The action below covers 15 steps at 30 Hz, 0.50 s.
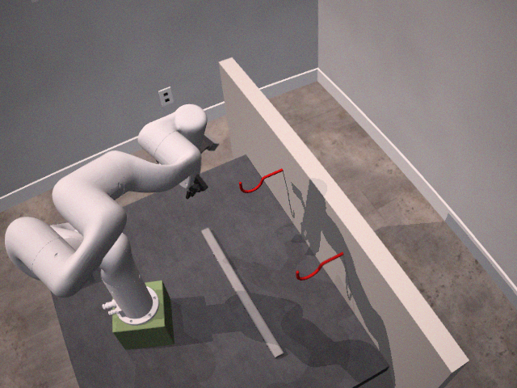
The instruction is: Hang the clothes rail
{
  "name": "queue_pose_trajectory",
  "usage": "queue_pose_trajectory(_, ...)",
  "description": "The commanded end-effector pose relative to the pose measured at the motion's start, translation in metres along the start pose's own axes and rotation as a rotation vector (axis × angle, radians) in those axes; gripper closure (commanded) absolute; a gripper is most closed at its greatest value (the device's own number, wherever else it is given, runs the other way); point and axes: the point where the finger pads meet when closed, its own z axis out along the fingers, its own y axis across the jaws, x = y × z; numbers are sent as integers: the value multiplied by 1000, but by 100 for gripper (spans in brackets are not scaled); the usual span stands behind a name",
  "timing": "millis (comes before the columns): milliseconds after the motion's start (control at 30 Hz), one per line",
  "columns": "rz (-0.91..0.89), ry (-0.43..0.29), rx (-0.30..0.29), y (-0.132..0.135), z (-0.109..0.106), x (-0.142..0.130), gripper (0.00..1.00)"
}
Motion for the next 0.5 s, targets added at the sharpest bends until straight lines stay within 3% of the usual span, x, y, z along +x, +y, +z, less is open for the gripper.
queue_pose_trajectory(0,171,32,-35,13,-1,4,0)
queue_pose_trajectory(467,550,96,-86,50,-2,7,0)
